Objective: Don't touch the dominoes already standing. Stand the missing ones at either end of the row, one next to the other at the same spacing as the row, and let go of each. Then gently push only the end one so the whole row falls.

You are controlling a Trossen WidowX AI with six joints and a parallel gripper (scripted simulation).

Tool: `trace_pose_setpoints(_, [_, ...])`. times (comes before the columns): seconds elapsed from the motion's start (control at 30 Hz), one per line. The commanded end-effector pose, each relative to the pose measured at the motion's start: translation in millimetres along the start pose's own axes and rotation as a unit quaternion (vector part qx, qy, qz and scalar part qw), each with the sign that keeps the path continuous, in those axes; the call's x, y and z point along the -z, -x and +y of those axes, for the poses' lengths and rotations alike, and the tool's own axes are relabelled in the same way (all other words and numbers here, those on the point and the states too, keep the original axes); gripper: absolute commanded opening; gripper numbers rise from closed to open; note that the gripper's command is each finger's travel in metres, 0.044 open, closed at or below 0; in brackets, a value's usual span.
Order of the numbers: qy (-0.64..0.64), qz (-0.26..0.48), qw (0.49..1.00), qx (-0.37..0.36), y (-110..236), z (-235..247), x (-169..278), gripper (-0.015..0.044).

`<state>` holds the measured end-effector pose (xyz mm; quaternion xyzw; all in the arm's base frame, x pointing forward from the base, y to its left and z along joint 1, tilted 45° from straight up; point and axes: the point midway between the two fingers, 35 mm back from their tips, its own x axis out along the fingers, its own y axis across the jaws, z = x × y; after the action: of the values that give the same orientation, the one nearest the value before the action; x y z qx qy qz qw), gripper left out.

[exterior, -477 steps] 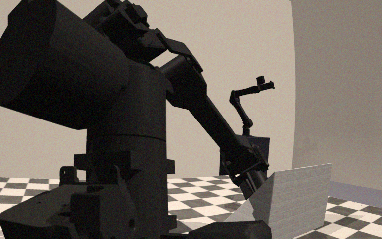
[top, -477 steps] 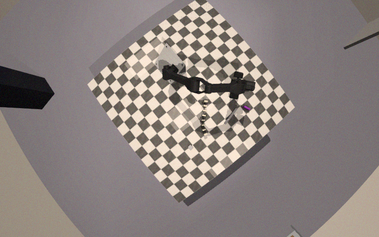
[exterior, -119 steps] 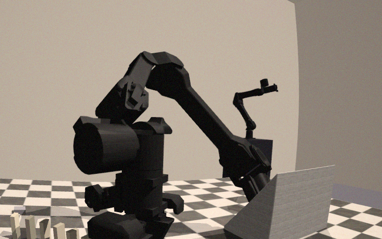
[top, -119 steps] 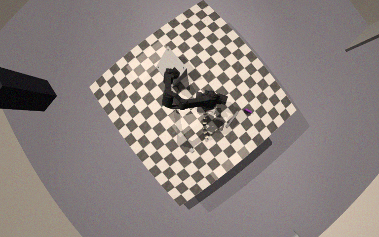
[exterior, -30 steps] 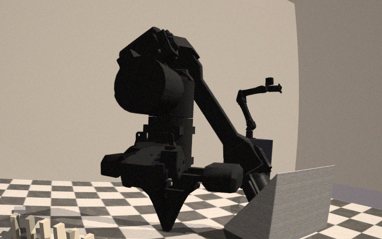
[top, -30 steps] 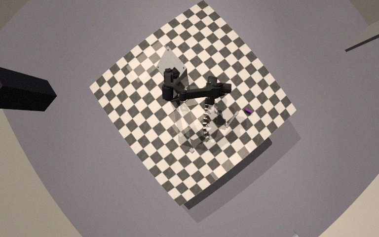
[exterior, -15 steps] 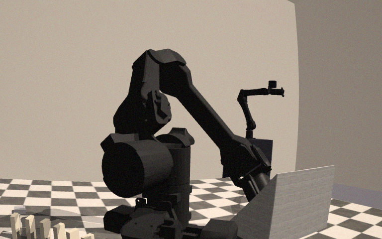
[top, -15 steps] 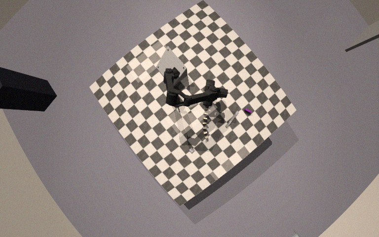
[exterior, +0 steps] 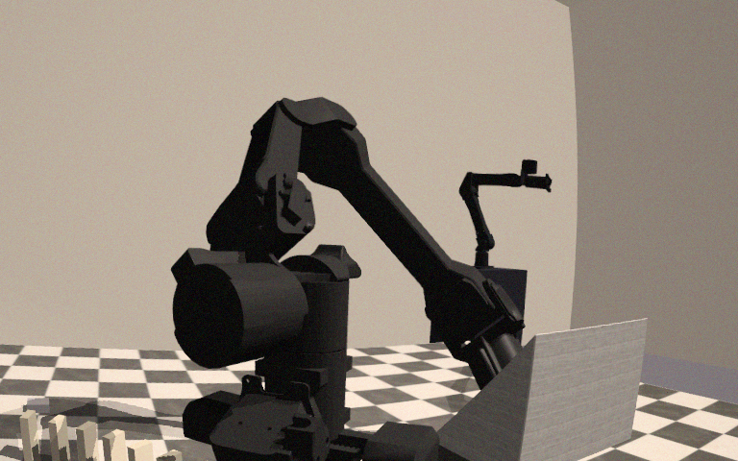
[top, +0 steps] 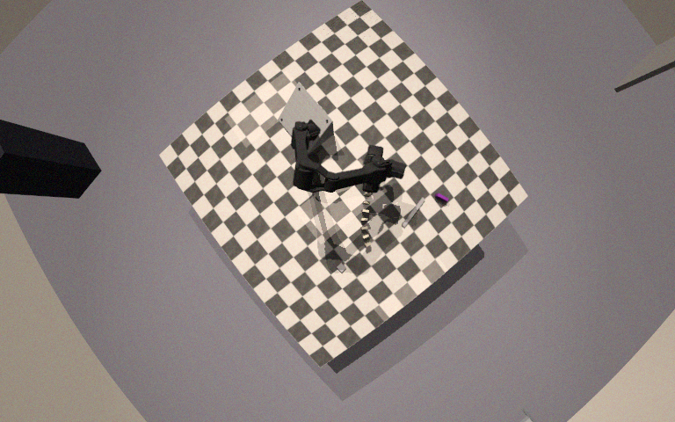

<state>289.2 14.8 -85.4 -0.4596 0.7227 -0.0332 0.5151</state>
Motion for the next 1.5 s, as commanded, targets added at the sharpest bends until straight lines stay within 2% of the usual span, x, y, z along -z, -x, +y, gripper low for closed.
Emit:
trace_pose_setpoints(0.0, [0.001, -0.002, 1.0, 0.002, 1.6, -6.7, -1.1, 0.0])
trace_pose_setpoints(0.43, [0.003, 0.001, 1.0, -0.002, 3.5, -19.8, -0.1, 0.0])
trace_pose_setpoints(0.7, [0.001, -0.001, 1.0, 0.002, 60.4, -44.9, 0.6, 0.0])
trace_pose_setpoints(1.47, [0.0, -0.001, 1.0, 0.002, 61.6, -45.5, 0.6, 0.0])
